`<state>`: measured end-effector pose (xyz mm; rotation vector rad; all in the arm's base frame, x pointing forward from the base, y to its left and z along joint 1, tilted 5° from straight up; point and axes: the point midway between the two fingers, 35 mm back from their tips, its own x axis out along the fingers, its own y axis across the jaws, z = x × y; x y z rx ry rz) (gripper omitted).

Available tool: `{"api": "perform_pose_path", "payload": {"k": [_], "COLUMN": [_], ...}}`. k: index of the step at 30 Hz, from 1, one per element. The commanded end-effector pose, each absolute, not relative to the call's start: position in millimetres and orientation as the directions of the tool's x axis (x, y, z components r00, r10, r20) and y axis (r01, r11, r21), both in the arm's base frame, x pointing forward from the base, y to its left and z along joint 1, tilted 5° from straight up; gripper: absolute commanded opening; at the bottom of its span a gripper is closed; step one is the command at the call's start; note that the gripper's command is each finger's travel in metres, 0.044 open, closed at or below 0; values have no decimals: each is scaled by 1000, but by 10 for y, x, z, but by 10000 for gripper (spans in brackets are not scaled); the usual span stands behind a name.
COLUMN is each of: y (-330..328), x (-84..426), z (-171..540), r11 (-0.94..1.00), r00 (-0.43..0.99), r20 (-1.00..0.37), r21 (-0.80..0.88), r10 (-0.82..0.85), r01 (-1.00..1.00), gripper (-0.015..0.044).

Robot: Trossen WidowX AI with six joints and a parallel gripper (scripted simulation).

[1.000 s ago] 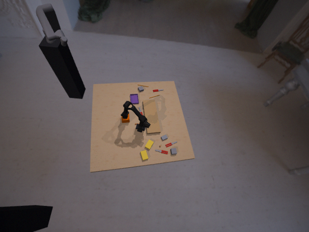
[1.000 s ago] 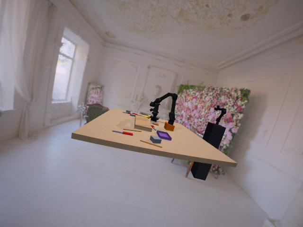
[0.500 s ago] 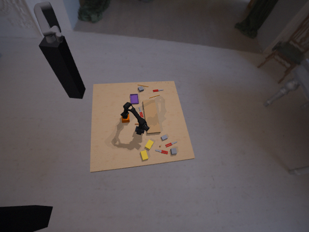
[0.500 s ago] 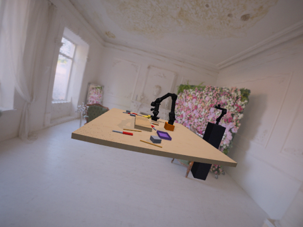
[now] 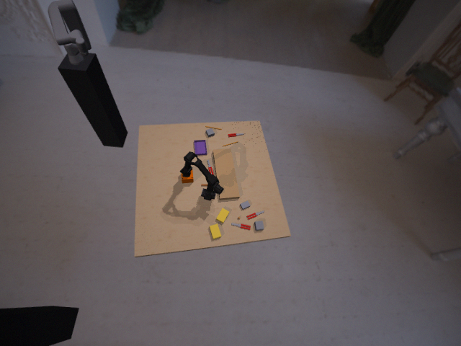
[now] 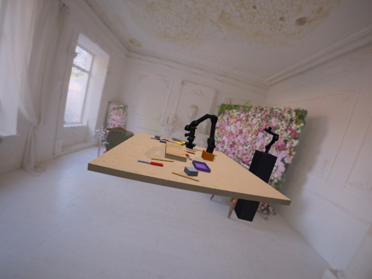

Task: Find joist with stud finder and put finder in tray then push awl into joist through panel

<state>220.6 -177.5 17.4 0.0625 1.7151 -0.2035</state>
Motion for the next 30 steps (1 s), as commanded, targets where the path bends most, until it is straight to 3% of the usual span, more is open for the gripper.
{"api": "perform_pose_path", "payload": {"k": [1, 30], "y": [-1763, -1680], "x": [2211, 2223], "z": [176, 151], "r11": [978, 927], "r00": [-161, -192], "r20": [-981, -929], "r21": [-137, -346], "r10": [-111, -317], "r01": [160, 145], "gripper": [0, 0]}}
